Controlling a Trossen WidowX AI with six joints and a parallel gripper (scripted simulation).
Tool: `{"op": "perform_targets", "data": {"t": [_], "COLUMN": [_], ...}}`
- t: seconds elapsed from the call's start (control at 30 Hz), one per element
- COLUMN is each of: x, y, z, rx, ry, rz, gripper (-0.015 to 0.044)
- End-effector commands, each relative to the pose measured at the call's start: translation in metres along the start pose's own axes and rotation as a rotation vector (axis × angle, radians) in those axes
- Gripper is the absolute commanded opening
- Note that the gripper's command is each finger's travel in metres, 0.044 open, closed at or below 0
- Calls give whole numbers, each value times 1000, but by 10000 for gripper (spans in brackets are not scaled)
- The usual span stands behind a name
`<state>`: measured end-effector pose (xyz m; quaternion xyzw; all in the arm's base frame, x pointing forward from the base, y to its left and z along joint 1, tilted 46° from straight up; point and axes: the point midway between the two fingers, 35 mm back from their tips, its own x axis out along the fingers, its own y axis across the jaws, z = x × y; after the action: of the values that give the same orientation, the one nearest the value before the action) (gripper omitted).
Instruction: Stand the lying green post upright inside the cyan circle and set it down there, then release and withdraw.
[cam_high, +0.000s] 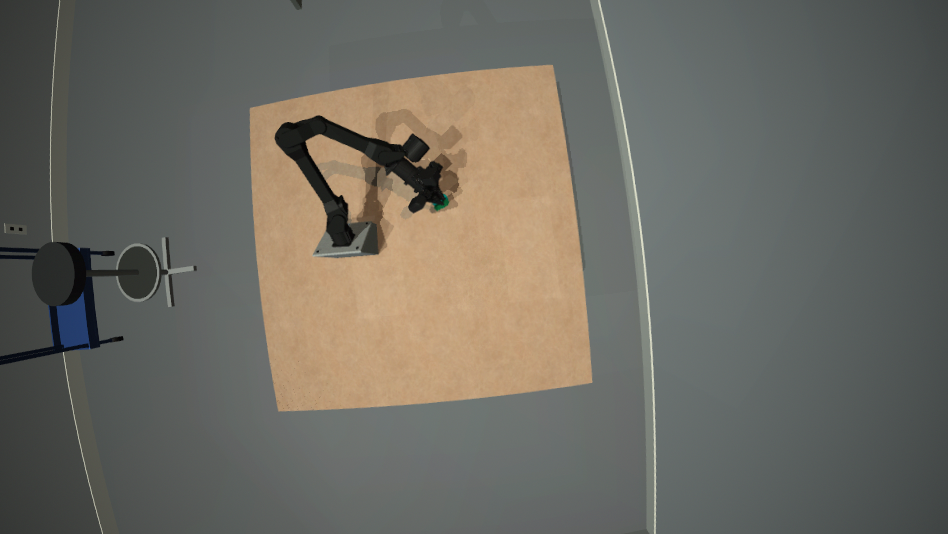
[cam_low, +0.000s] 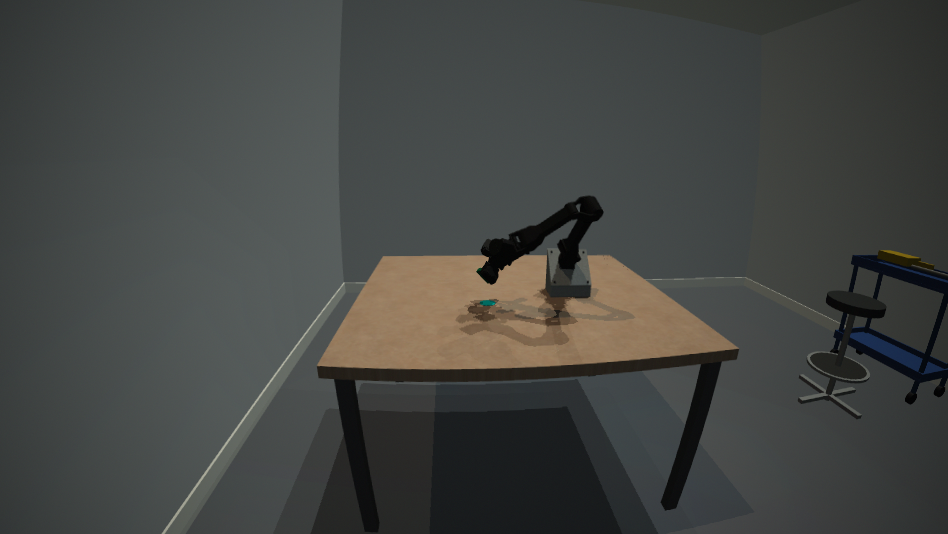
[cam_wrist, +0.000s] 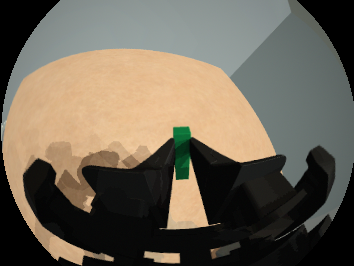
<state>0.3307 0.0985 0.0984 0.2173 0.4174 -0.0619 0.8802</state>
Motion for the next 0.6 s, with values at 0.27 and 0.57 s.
{"op": "perform_targets", "data": {"t": [0.27,0.57], "x": [-6,-10], "y": [2,3], "z": [1,2], "rx": [35,63], "ry": [-88,-148], "rz": [10,21], "gripper": [23,23]}}
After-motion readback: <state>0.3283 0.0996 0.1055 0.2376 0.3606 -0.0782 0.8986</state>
